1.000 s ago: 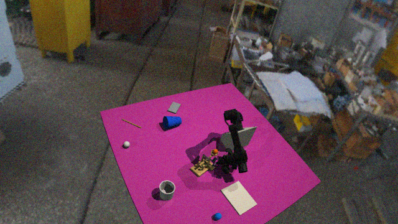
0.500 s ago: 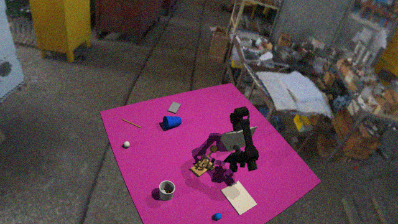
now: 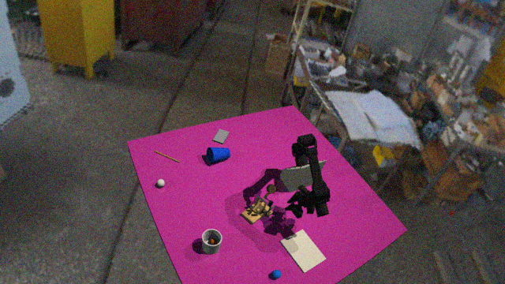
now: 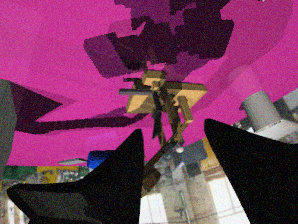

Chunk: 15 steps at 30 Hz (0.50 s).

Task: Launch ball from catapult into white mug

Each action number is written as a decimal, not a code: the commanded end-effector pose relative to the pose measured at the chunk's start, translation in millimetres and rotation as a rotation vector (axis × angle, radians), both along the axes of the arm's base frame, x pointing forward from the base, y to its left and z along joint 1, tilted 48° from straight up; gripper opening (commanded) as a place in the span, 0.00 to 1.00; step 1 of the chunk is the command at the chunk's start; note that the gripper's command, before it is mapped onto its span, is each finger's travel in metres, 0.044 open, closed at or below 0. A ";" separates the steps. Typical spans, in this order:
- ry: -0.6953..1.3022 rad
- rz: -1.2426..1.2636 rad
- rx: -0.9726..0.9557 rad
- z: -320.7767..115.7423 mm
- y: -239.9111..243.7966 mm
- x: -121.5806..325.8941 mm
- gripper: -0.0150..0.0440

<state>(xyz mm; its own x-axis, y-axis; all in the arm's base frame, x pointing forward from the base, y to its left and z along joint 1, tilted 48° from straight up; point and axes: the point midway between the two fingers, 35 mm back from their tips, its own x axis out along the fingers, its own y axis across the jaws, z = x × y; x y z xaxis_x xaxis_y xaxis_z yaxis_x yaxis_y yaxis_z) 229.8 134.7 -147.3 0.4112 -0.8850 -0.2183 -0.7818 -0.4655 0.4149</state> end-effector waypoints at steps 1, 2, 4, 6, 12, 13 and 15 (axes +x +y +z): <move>-0.078 -0.060 0.110 -1.4 9.6 15.7 0.83; -0.094 -0.073 0.133 -2.0 11.1 19.2 0.88; -0.126 -0.099 0.177 -3.1 14.0 26.6 0.97; -0.158 -0.126 0.221 -3.9 16.9 34.2 1.00; -0.265 -0.199 0.351 -4.7 27.0 57.9 1.00; -0.284 -0.211 0.373 -4.6 28.8 62.0 1.00; -0.322 -0.235 0.416 -4.2 32.3 70.4 1.00</move>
<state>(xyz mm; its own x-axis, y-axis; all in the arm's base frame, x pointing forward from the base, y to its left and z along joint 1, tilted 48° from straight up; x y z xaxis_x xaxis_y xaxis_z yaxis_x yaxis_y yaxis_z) 283.0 157.8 -155.6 0.3236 -0.8512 -0.4132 -0.9223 -0.3814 0.0633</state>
